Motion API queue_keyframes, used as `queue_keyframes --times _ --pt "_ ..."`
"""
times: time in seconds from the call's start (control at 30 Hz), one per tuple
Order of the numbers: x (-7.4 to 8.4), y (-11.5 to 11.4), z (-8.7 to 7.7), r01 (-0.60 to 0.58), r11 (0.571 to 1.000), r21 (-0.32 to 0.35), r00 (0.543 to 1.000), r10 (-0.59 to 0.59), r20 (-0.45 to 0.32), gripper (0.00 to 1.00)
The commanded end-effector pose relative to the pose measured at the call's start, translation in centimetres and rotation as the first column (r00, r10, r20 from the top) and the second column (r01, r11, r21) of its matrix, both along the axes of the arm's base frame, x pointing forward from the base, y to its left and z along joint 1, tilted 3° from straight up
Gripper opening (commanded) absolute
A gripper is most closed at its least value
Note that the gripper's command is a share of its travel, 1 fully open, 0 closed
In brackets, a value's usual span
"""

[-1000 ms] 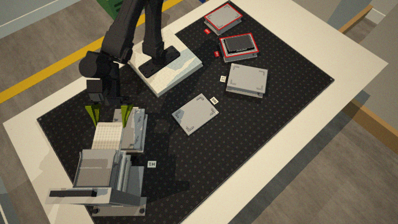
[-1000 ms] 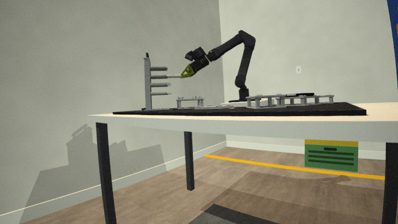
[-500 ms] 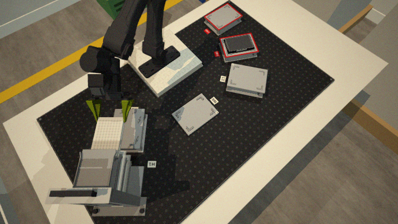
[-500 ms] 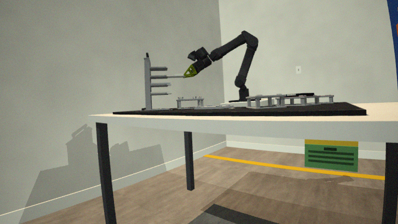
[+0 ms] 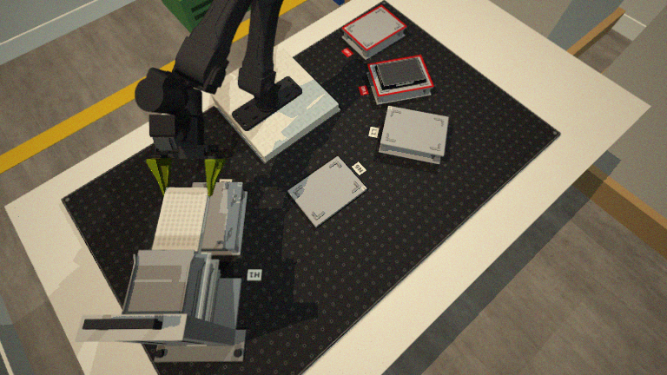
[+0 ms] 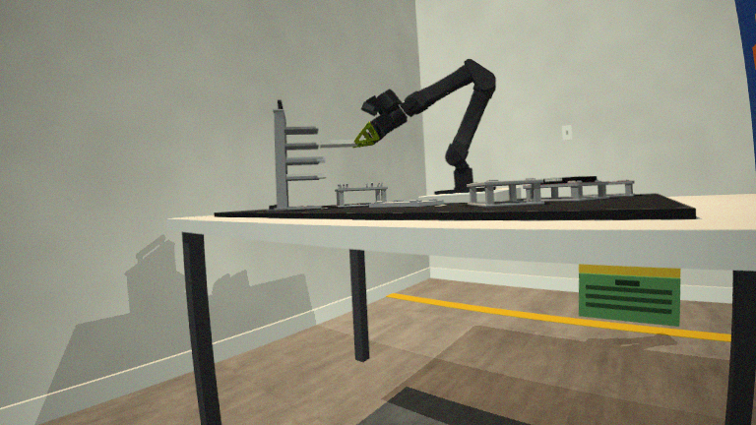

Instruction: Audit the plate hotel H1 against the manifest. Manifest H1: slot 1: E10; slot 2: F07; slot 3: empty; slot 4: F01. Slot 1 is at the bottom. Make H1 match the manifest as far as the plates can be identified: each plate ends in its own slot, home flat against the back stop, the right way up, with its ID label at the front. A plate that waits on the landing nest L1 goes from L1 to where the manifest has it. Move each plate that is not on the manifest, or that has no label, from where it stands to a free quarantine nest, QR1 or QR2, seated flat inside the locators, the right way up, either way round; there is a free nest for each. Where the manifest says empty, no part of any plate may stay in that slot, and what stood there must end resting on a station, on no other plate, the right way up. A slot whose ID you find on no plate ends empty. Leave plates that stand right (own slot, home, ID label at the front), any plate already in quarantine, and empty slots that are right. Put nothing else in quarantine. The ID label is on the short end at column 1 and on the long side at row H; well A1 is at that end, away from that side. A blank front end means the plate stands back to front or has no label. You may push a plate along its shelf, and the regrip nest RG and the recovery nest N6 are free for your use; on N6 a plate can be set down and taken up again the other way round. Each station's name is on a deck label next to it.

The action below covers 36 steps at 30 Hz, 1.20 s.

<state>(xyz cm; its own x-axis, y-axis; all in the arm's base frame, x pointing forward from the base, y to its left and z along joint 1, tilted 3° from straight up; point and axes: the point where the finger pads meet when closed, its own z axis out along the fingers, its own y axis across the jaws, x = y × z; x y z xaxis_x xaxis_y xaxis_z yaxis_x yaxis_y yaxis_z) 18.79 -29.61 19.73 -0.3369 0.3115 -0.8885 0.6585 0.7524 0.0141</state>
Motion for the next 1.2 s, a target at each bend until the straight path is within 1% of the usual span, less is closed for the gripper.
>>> queue_keyframes --times 0.0,1.17 --pt "-0.1 0.3 0.5 -0.010 1.000 -0.011 1.000 0.010 0.008 0.86" --pt "-3.3 3.0 0.3 -0.010 1.000 -0.010 1.000 0.010 0.006 0.86"
